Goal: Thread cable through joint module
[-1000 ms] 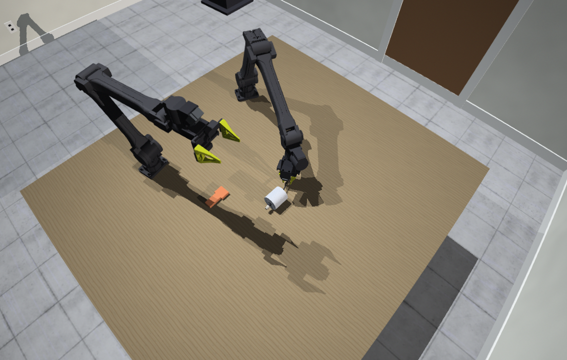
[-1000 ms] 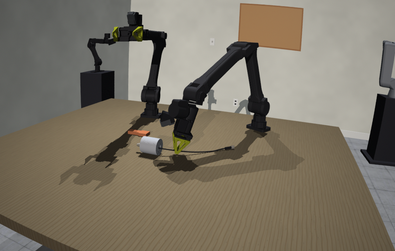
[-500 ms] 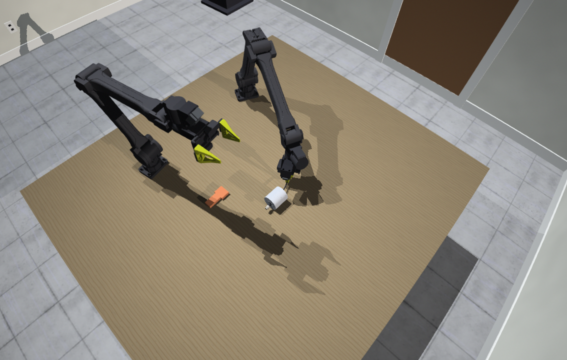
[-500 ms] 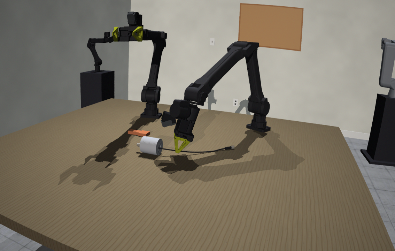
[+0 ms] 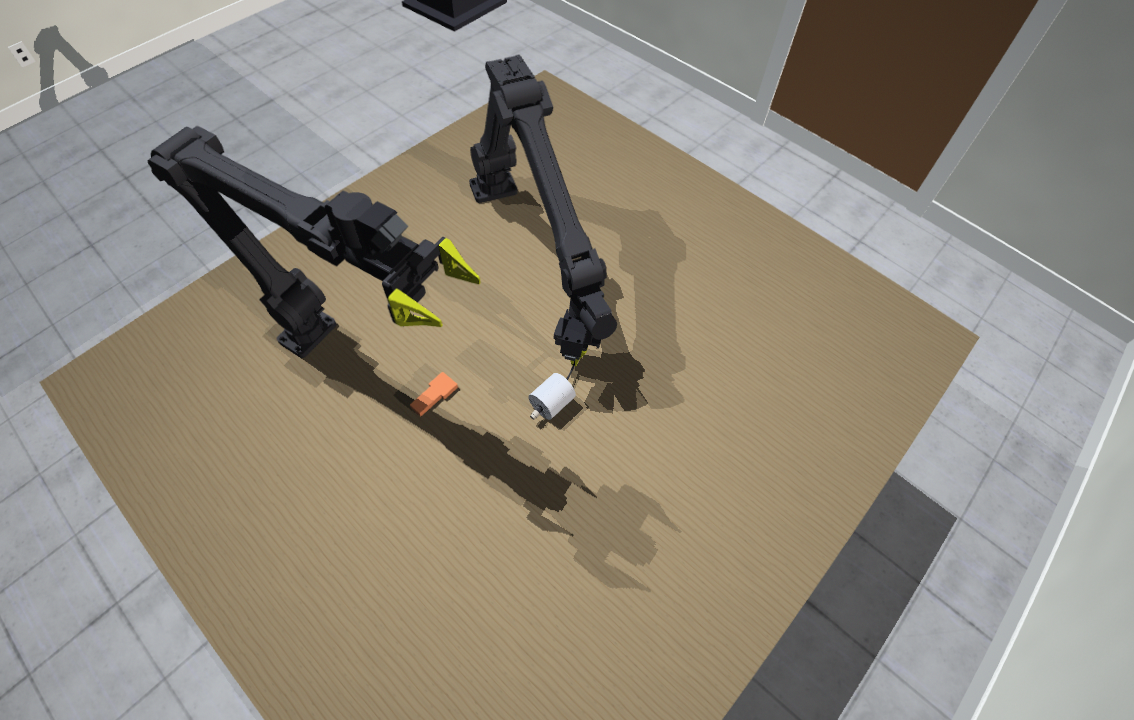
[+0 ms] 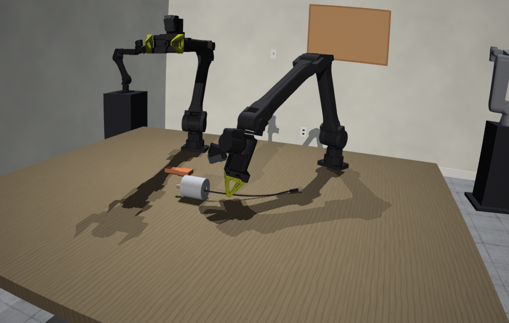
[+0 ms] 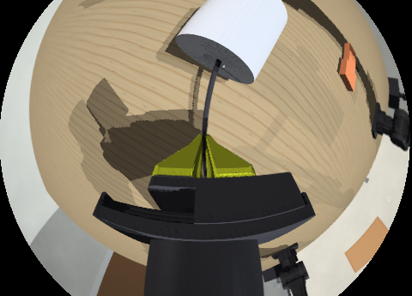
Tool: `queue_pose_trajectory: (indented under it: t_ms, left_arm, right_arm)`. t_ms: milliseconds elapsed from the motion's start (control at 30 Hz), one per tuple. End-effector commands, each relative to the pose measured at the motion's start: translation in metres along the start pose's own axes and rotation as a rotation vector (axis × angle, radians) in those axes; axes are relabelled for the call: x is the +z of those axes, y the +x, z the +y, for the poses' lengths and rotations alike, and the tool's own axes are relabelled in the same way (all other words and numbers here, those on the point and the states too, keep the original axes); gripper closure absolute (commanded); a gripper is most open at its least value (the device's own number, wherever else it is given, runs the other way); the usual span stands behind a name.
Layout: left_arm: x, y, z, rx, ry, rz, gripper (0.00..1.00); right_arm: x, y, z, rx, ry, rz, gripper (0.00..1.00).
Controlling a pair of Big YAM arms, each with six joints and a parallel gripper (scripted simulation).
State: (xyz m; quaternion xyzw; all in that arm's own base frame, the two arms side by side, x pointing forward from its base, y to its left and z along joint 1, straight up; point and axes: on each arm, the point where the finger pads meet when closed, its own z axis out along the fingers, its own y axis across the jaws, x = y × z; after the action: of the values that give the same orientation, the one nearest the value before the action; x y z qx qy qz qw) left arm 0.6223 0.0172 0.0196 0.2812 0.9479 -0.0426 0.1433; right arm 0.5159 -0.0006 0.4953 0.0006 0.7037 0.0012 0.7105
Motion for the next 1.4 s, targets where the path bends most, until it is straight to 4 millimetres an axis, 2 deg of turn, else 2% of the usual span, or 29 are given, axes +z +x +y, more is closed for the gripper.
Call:
queue_pose_trajectory:
  t_ms: [0,100,133,633,667,767,1200,1233,1367]
  left_arm:
    - [-0.011,-0.028,0.003,0.013,-0.022,-0.031,1.00]
    - [-0.011,-0.025,0.005,0.006,-0.021,-0.029,1.00]
    - [-0.010,-0.036,0.007,0.015,-0.026,-0.038,1.00]
    - [-0.007,-0.048,0.005,0.016,-0.023,-0.035,1.00]
    - [-0.008,-0.043,0.014,-0.001,-0.029,-0.036,1.00]
    - [-0.006,-0.052,0.004,0.015,-0.023,-0.036,1.00]
    - [-0.005,-0.063,0.003,0.016,-0.024,-0.037,1.00]
    - [-0.006,-0.058,0.011,0.002,-0.026,-0.036,1.00]
    - [-0.005,-0.068,0.003,0.016,-0.023,-0.038,1.00]
  right_arm:
    - [0.002,-0.024,-0.006,0.007,0.012,-0.034,0.04]
    - [0.002,-0.024,-0.006,0.007,0.012,-0.034,0.04]
    - [0.002,-0.024,-0.006,0.007,0.012,-0.034,0.04]
    - [0.002,-0.024,-0.006,0.007,0.012,-0.034,0.04]
    - [0.002,-0.024,-0.006,0.007,0.012,-0.034,0.04]
    - [0.002,-0.024,-0.006,0.007,0.012,-0.034,0.04]
    - [0.002,-0.024,-0.006,0.007,0.012,-0.034,0.04]
    - [0.002,-0.024,-0.006,0.007,0.012,-0.034,0.04]
    - [0.002,-0.024,-0.006,0.007,0.012,-0.034,0.04]
